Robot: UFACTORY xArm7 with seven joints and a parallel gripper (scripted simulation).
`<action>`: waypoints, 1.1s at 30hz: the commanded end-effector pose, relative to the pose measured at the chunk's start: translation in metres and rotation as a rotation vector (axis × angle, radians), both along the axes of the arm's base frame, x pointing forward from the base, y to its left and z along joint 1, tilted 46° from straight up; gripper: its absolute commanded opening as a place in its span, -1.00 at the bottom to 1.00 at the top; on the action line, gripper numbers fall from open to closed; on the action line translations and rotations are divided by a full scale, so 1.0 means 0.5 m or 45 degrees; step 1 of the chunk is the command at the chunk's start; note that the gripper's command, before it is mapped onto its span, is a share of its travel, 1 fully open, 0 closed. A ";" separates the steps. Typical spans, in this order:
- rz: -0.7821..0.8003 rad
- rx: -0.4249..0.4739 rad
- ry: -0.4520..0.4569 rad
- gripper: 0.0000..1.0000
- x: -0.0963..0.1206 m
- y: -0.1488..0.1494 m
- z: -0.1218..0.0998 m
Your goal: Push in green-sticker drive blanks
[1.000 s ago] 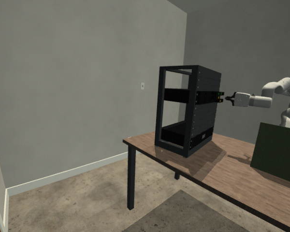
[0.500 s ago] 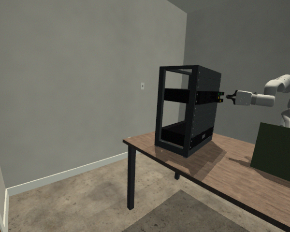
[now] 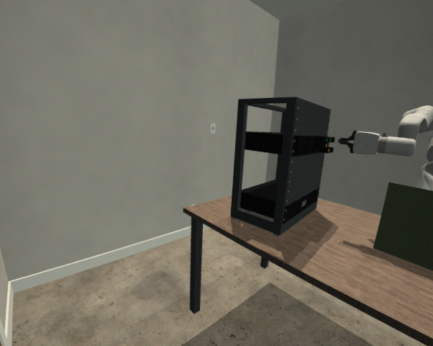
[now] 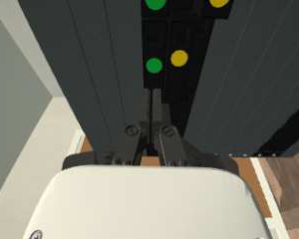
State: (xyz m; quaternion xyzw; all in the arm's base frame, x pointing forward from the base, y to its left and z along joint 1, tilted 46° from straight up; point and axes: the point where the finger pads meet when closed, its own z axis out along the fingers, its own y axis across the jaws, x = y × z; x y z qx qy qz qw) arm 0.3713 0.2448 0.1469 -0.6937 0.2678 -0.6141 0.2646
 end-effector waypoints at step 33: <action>0.001 0.004 -0.003 -1.00 0.109 0.010 -0.010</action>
